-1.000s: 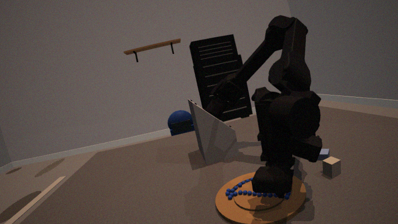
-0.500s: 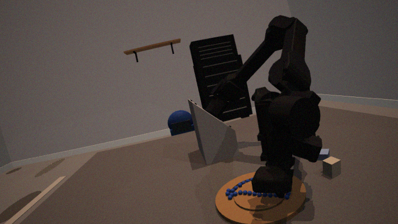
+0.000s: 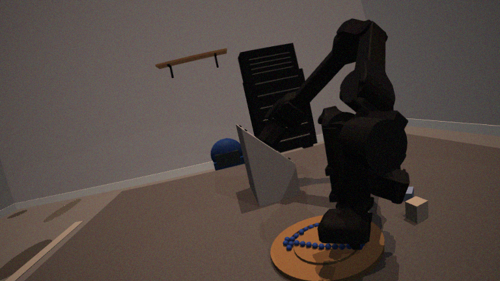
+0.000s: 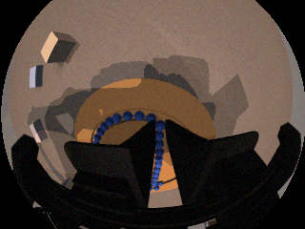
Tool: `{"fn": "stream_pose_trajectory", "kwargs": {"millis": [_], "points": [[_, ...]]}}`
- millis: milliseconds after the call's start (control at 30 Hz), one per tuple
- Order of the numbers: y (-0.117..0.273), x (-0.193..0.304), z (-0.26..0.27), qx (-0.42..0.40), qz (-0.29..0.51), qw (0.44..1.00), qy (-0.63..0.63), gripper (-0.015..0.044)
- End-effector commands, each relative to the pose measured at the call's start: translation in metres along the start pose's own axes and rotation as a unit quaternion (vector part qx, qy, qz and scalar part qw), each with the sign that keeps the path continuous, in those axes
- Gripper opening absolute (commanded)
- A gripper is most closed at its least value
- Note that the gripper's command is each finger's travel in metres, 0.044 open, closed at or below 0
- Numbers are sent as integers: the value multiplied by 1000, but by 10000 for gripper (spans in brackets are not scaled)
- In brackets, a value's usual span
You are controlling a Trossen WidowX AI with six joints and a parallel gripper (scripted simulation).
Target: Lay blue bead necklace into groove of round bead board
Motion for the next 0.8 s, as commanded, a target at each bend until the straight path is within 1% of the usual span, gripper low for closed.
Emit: {"fn": "stream_pose_trajectory", "kwargs": {"millis": [0,233,767], "points": [[1,-2,-2,1,-2,1000,2,0],[-6,-2,-2,0,-2,1000,2,0],[1,-1,-2,1,-2,1000,2,420]]}}
Point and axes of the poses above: the point midway between the two fingers, 35 mm back from their tips, its own y axis back along the fingers, its own z axis across the jaws, x = y × z, the point moved 5 cm from there along y, back along the fingers, and after that the axes turned 15 degrees about y, right-handed, at the moved point
